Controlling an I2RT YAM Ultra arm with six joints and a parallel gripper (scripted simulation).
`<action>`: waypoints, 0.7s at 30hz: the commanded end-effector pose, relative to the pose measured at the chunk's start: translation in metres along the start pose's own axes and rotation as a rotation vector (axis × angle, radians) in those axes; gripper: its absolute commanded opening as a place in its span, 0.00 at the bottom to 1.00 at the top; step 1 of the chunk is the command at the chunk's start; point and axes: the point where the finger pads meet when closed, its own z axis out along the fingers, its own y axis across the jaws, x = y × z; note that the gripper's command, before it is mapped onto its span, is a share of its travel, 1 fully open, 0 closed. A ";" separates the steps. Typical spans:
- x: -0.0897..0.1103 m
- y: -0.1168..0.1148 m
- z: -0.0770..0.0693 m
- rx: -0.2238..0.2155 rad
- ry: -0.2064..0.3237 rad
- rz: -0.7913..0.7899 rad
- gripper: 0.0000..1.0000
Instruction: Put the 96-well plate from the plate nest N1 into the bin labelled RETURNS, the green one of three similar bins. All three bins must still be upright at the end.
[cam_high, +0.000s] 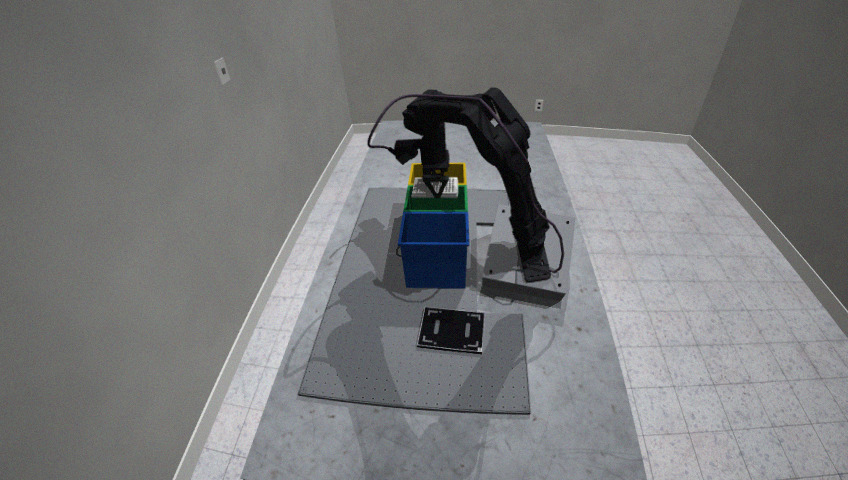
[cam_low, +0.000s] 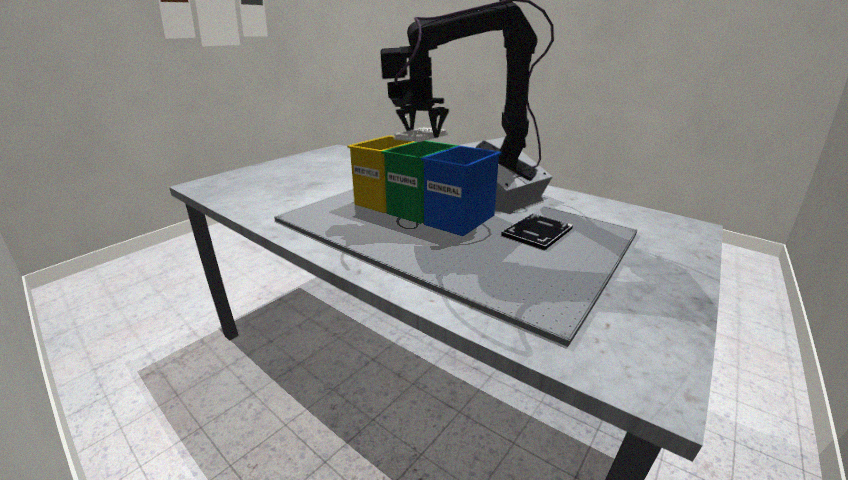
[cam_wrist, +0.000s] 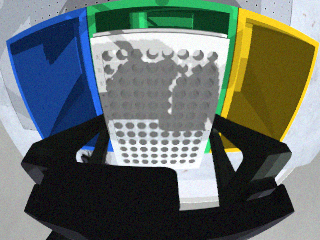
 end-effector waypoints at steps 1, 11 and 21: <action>-0.008 -0.006 -0.025 0.052 -0.064 -0.017 0.00; -0.007 -0.007 -0.025 0.054 -0.063 -0.017 0.00; -0.007 -0.008 -0.025 0.056 -0.063 -0.017 0.00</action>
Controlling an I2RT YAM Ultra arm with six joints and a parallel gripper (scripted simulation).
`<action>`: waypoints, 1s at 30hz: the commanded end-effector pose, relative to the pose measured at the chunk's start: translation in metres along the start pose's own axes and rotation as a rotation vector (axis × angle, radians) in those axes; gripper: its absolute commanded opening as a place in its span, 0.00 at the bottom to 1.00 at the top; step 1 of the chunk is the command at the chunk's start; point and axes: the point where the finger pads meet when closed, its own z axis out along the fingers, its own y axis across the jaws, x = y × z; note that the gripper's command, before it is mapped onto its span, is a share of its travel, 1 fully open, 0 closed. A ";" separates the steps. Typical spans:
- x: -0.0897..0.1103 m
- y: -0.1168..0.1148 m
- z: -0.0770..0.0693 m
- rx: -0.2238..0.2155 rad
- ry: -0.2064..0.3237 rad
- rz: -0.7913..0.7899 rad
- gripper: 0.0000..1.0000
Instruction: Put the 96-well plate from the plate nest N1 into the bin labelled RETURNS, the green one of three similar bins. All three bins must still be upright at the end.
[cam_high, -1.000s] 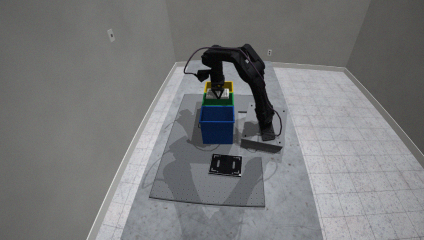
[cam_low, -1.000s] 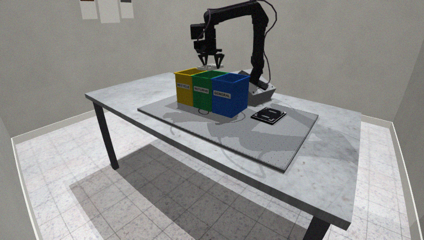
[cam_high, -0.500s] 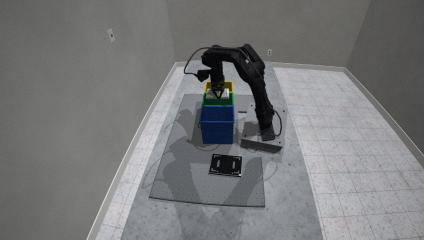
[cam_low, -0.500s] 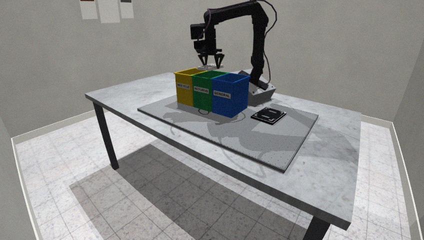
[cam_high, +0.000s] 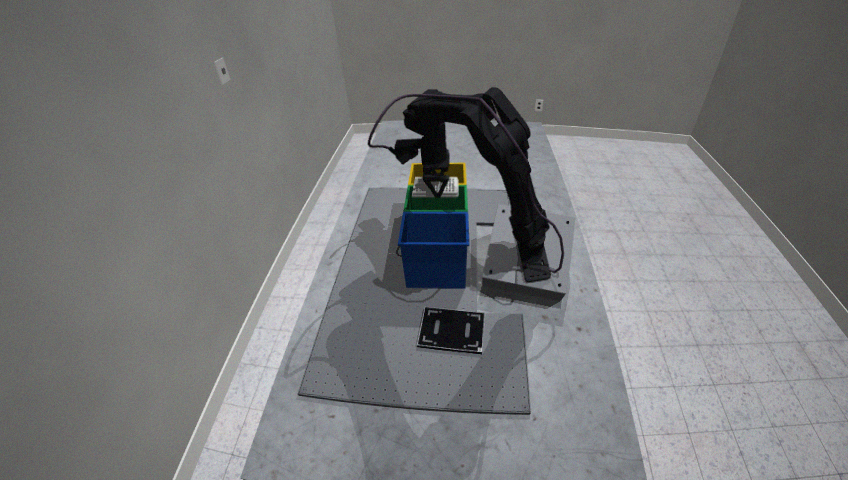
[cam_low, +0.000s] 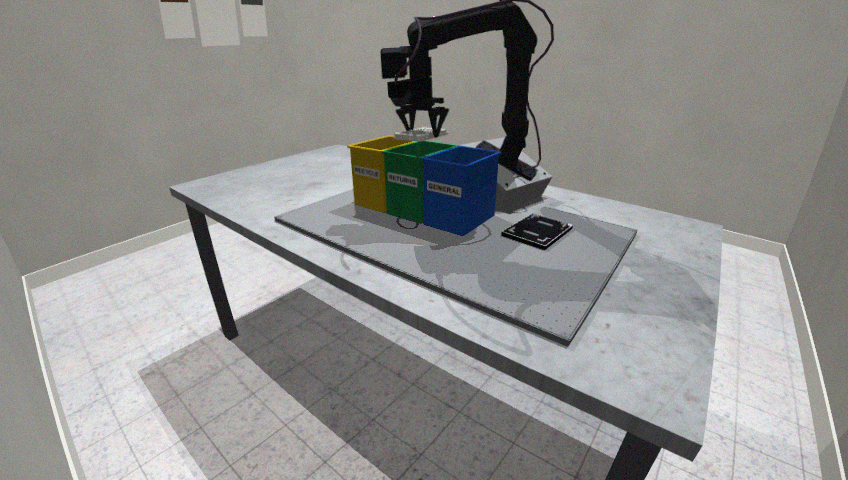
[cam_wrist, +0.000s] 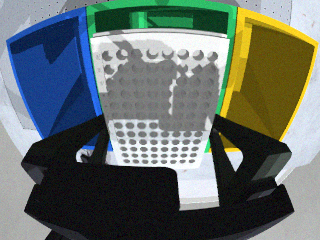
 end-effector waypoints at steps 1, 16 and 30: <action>-0.007 -0.007 -0.024 0.056 -0.061 -0.015 0.00; -0.008 -0.009 -0.023 0.061 -0.066 -0.017 0.00; -0.005 0.000 0.010 0.031 -0.044 -0.011 0.00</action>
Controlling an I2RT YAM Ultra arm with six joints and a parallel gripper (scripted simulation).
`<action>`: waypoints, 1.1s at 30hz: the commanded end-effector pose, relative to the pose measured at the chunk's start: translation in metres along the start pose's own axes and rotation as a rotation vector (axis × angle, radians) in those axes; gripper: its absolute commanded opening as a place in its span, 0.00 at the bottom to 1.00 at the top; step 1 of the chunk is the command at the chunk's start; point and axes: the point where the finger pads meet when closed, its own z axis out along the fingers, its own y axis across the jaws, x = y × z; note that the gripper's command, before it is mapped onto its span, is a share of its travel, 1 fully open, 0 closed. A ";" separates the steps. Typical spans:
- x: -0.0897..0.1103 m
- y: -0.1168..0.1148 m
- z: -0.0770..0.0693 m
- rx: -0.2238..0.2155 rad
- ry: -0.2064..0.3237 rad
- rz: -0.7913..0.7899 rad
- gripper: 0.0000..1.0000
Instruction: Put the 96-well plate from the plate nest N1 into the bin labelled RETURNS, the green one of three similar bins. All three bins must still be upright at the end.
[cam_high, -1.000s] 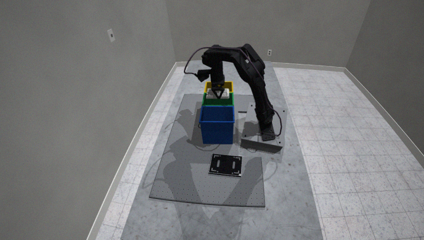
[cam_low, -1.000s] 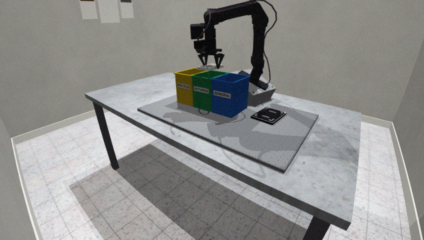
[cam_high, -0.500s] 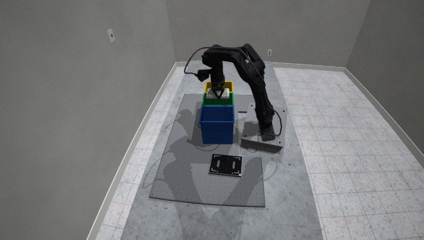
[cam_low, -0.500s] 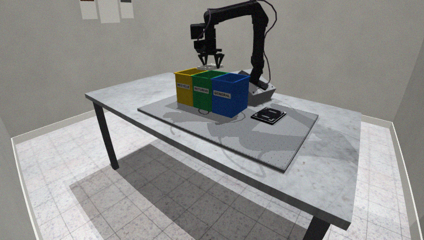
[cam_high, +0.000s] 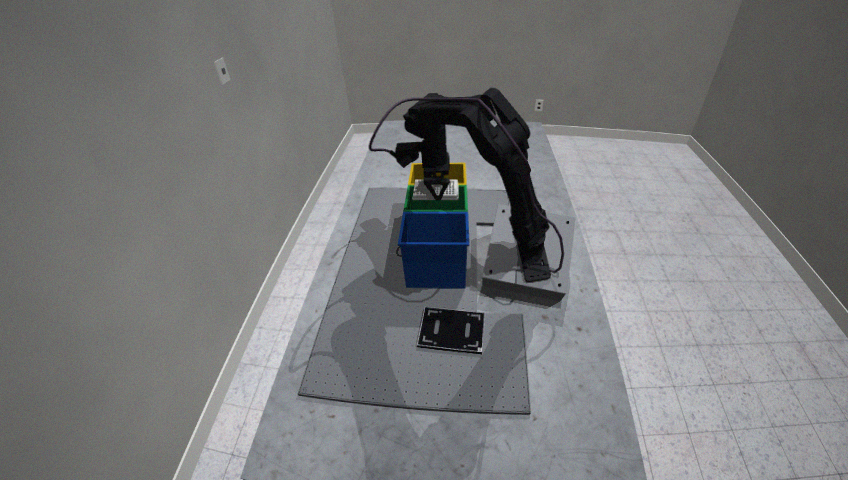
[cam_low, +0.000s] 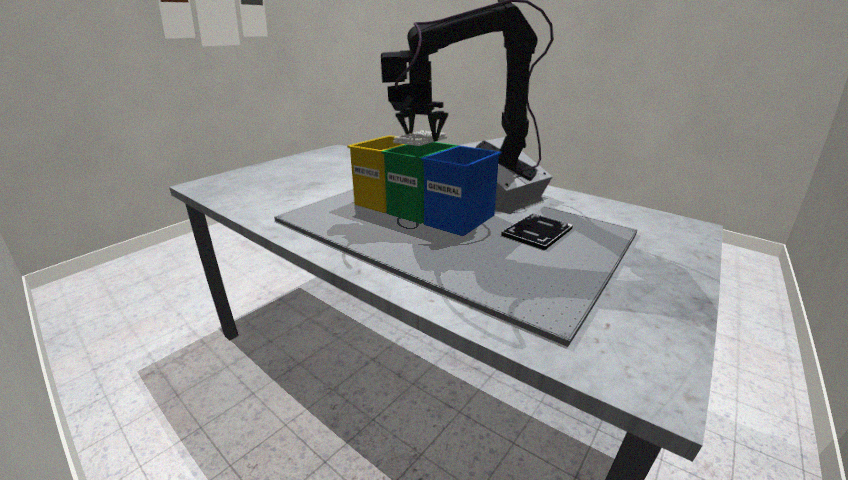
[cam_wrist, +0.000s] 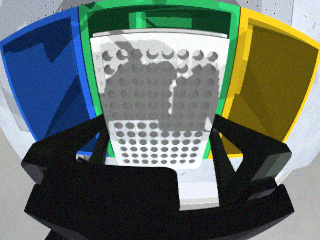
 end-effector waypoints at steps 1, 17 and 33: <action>-0.005 0.003 0.001 0.024 -0.040 -0.002 0.00; -0.013 -0.003 -0.004 0.045 -0.062 -0.005 0.00; -0.006 0.002 0.003 0.028 -0.047 0.005 0.00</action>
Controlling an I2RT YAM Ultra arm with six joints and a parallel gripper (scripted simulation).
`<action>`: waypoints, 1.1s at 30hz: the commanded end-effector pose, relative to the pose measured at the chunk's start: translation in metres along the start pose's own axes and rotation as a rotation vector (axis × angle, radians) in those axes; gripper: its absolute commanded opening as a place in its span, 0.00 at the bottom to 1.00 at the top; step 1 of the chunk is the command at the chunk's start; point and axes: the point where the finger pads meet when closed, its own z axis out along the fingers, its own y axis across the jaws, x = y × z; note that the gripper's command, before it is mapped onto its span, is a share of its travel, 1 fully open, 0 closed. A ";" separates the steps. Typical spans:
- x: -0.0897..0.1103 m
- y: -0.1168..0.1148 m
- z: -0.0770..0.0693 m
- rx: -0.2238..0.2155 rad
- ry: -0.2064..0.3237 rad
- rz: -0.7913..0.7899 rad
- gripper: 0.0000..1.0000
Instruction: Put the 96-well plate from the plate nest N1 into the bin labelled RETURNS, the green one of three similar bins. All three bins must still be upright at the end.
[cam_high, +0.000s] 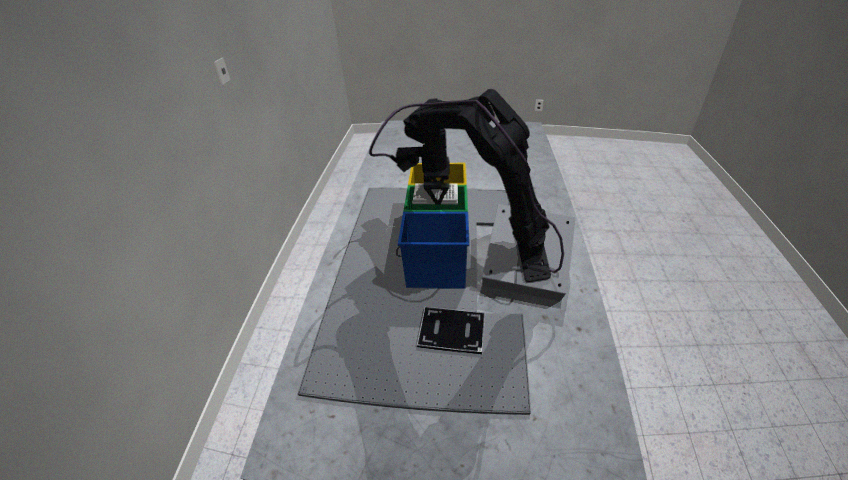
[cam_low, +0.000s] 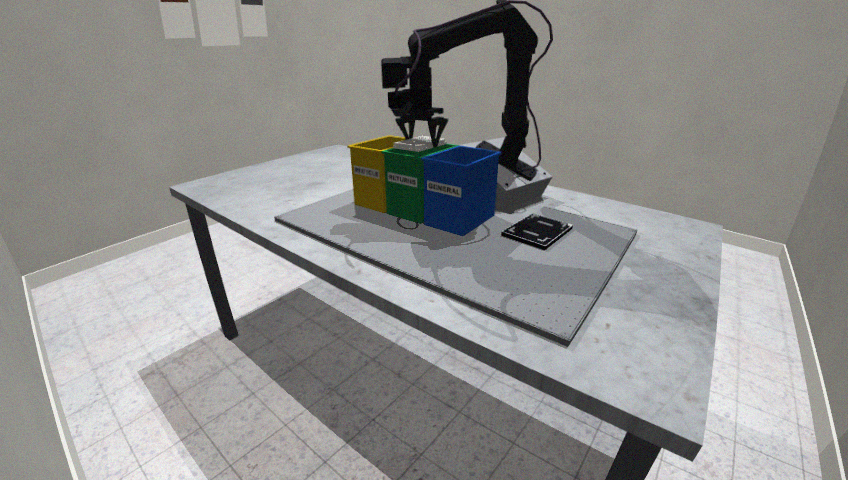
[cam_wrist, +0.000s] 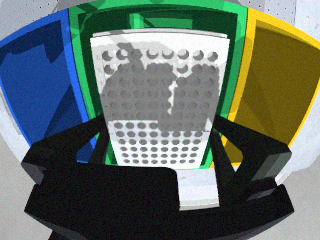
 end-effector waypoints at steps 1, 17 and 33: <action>-0.004 0.003 -0.011 0.020 -0.039 0.002 0.00; 0.000 0.007 -0.007 0.011 -0.030 0.003 0.00; -0.007 -0.003 -0.014 0.030 -0.046 0.001 0.00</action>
